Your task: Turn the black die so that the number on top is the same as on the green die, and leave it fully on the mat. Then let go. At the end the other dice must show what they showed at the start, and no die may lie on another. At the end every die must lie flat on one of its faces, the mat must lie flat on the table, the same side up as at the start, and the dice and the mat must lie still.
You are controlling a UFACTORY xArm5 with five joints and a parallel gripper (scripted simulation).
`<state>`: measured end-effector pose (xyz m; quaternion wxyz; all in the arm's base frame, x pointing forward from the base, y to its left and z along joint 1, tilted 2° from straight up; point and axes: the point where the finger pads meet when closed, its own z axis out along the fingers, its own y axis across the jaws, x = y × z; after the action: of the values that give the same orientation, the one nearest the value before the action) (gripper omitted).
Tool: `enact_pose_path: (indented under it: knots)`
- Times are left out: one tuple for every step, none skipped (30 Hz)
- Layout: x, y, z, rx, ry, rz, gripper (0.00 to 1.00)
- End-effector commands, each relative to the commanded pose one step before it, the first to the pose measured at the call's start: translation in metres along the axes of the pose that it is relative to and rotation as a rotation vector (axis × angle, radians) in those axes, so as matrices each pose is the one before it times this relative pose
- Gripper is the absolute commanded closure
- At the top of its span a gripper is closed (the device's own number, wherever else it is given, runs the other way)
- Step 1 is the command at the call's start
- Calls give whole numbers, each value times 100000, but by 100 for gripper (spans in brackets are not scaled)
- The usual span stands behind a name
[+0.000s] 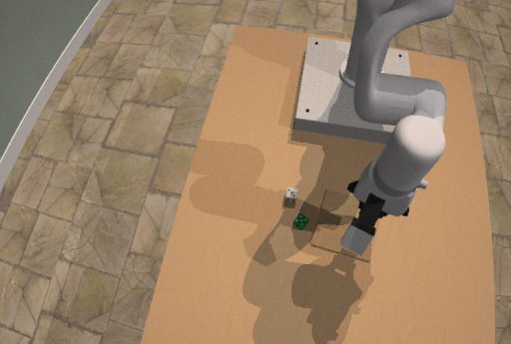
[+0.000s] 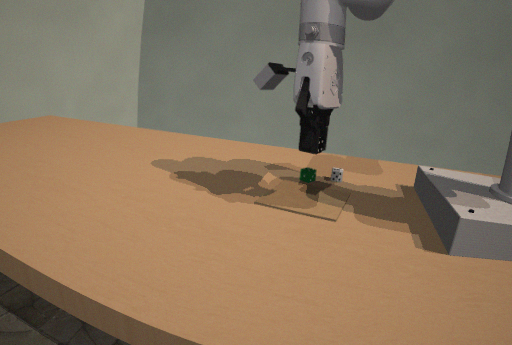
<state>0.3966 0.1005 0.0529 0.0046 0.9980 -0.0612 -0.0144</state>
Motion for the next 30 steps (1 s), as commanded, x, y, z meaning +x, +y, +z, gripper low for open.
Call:
enact_pose_path:
  knots:
    - [969, 878, -40, 135, 165, -15124, 79]
    - [156, 256, 17, 20, 5, -3372, 79]
    - [126, 227, 15, 17, 5, -2914, 79]
    - [100, 195, 13, 14, 5, -2459, 79]
    - [77, 163, 11, 12, 4, -2016, 79]
    - [58, 130, 9, 9, 3, -1592, 79]
    - [42, 99, 7, 7, 3, -1198, 79]
    - [28, 70, 5, 5, 2, -842, 79]
    - [0, 0, 0, 0, 0, 0, 79]
    - [0, 0, 0, 0, 0, 0, 79]
    - [17, 45, 3, 3, 1, -535, 79]
    - [9, 24, 2, 2, 1, -287, 79]
    - [4, 9, 1, 1, 0, -110, 79]
    - [1, 1, 0, 0, 0, -16, 79]
    - [0, 0, 0, 0, 16, 0, 79]
    - [0, 1, 2, 1, 108, -1, 79]
    - [1, 2, 5, 2, 280, -3, 79]
    - [1, 4, 9, 4, 518, -6, 79]
    - [1, 7, 13, 6, 810, -10, 79]
    - [-1, 10, 16, 8, 1146, -14, 79]
    - [-5, 13, 16, 9, 1513, -19, 79]
    - [-12, 16, 12, 9, 1901, -24, 79]
    - [-22, 19, 2, 9, 2302, -29, 79]
    - [-37, 23, -16, 7, 2706, -34, 79]
    - [-41, 31, -17, 2, 3062, -40, 79]
    - [0, 0, 0, 0, 0, 0, 79]
    - [0, 0, 0, 0, 0, 0, 79]
    - [-5, 55, 55, -12, 3271, -48, 79]
    - [-27, 61, 18, -25, 3615, -54, 79]
    - [-53, 66, -32, -42, 3935, -60, 79]
